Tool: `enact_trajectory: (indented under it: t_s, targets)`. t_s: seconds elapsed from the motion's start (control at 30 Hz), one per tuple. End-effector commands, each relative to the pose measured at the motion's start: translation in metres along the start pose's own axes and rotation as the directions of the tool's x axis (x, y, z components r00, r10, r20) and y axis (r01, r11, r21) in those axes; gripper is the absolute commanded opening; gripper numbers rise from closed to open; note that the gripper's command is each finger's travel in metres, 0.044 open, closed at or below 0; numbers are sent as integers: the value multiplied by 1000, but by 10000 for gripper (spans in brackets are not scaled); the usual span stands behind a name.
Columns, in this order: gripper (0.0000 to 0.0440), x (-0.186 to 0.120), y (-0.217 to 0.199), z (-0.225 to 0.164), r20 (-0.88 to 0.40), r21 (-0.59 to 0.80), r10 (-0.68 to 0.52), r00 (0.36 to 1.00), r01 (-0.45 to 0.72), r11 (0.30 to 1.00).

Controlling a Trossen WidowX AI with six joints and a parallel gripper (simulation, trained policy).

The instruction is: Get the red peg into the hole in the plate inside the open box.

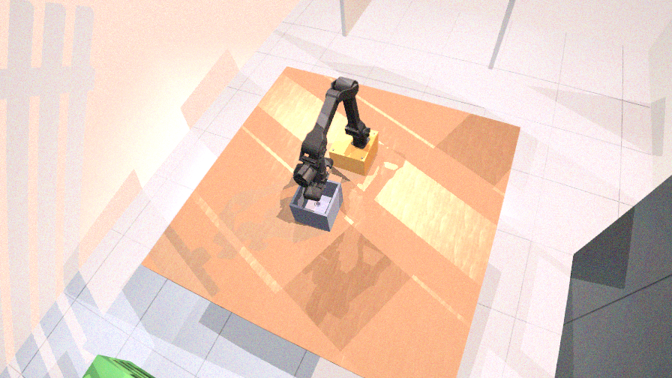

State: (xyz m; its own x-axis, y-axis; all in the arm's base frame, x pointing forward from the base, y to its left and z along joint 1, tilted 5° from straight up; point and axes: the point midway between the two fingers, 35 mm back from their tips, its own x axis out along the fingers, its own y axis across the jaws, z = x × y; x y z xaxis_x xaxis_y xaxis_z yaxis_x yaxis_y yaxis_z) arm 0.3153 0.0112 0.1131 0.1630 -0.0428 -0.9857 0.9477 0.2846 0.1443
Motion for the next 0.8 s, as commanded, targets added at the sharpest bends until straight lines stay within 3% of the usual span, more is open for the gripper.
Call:
enact_trajectory:
  t_s: [0.0, 0.77]
  targets:
    - [0, 11, -1, 3, -11, -6, -19, 1000, 19, 1000]
    - [0, 71, 2, 19, -61, -35, -50, 997, 48, 998]
